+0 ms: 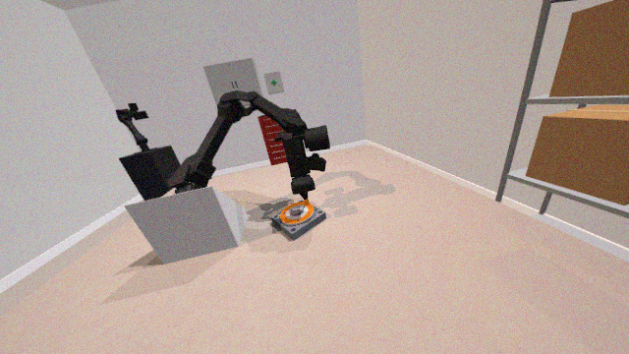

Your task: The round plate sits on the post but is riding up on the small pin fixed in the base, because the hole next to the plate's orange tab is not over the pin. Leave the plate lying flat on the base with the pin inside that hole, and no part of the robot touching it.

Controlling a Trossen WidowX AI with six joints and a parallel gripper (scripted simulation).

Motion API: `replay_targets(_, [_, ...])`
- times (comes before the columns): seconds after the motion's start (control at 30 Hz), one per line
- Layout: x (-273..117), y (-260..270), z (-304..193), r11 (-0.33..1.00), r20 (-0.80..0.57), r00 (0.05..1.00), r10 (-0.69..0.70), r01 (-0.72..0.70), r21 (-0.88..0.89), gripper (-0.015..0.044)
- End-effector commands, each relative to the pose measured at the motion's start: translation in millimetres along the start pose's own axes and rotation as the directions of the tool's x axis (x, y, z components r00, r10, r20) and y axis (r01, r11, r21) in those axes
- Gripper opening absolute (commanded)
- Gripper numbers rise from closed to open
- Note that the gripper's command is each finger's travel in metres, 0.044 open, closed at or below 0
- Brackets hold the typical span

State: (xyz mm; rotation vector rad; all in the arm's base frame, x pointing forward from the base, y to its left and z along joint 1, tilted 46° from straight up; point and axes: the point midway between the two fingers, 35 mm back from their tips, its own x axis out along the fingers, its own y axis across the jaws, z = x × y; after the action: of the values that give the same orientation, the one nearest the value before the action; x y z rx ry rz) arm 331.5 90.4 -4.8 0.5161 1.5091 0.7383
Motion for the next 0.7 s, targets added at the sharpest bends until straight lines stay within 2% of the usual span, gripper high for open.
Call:
replay_targets(0.0, [1.7,-4.7,1.8,1.000,-0.006,1.000,-0.003,0.003,0.004,0.0000])
replay_targets(0.17, [-0.9,-5.3,3.1,1.000,-0.006,1.000,-0.004,0.004,0.004,0.0000])
replay_targets(0.43, [-40.9,-4.6,-1.0,1.000,-0.007,1.000,-0.005,0.005,0.004,0.0000])
replay_targets(0.67, [-33.6,-8.4,-2.8,1.000,-0.012,1.000,0.001,-0.001,0.019,0.0000])
